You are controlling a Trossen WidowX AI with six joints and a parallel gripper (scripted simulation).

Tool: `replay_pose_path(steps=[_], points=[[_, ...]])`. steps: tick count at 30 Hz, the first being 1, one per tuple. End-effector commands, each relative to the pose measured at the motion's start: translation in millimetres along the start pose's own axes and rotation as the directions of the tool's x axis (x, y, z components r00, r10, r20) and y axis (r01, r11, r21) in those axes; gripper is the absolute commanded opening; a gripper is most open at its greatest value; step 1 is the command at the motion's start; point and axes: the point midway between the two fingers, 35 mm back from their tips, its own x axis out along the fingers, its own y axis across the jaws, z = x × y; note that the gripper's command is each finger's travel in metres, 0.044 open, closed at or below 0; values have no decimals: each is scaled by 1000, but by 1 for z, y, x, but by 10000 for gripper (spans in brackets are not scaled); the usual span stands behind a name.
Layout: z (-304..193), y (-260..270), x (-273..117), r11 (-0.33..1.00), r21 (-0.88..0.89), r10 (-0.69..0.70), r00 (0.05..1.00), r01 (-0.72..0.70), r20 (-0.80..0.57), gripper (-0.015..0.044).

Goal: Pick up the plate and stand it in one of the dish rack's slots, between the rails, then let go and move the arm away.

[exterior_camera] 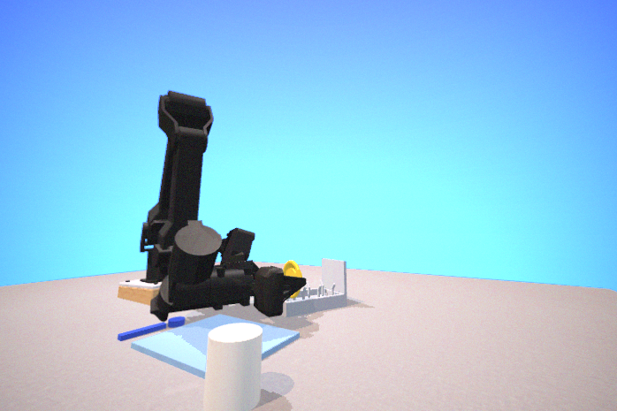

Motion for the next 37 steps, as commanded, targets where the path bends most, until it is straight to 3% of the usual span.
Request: replay_pose_path(steps=[1, 6, 13, 26, 37], points=[[0, 0, 0, 1000, 0, 0, 1000, 0, 0, 289], [0, 0, 0, 1000, 0, 0, 1000, 0, 0, 400], [5, -2, 0, 1000, 2, 0, 1000, 0, 0, 400], [117, -10, 0, 1000, 4, 2, 1000, -2, 3, 400], [121, -33, 3, 989, 118, -83, 993, 93, -86, 400]])
